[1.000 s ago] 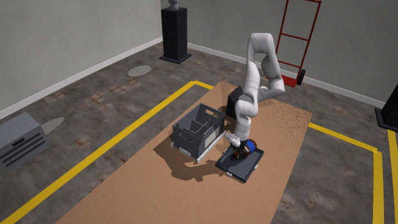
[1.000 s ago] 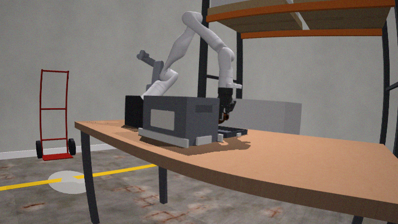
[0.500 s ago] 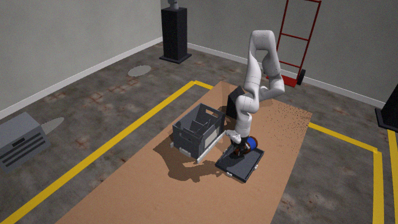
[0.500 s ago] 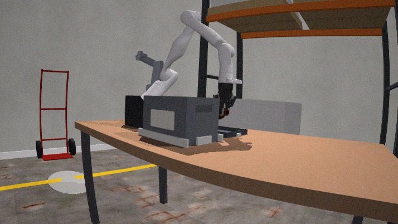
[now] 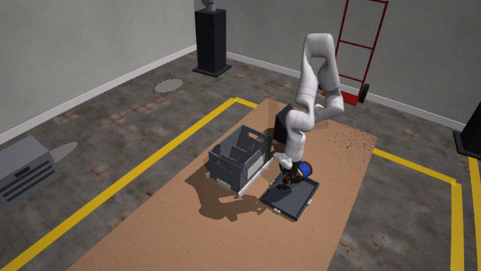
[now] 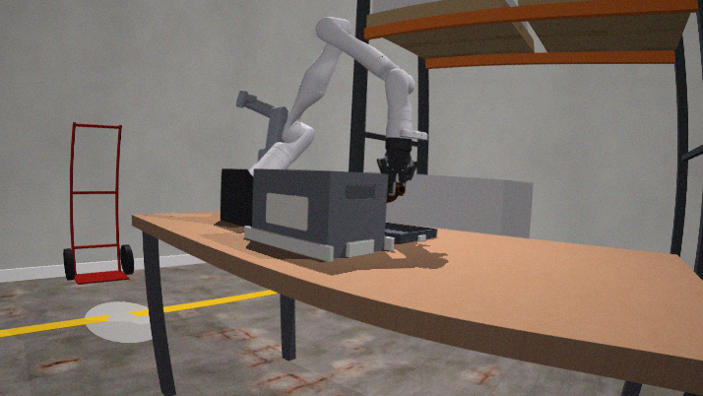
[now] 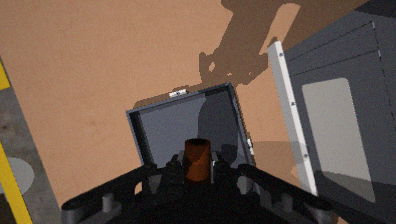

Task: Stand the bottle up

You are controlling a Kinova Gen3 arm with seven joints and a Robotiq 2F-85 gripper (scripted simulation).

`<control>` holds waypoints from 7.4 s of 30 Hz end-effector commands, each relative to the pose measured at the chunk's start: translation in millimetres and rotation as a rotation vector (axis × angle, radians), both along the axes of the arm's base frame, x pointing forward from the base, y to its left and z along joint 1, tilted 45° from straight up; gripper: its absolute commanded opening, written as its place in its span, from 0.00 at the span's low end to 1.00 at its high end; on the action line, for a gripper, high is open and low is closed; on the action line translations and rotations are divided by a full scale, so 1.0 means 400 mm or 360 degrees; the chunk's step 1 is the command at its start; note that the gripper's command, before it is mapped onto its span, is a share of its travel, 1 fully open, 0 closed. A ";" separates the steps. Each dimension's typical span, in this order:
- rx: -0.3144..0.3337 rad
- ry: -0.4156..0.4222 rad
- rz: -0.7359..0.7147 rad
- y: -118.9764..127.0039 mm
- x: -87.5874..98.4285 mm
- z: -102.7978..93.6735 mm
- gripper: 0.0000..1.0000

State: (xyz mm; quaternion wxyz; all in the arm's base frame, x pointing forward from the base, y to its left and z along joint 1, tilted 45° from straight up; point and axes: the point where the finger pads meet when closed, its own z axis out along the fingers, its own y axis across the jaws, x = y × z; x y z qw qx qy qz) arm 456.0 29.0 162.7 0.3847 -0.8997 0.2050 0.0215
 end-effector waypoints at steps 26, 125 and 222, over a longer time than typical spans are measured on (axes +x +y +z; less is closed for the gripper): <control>-0.0005 -0.0006 -0.0015 -0.078 -0.008 0.071 0.00; 0.0006 0.0056 -0.0075 -0.122 -0.017 0.115 0.00; -0.0083 0.0139 -0.0476 -0.122 -0.017 0.117 0.00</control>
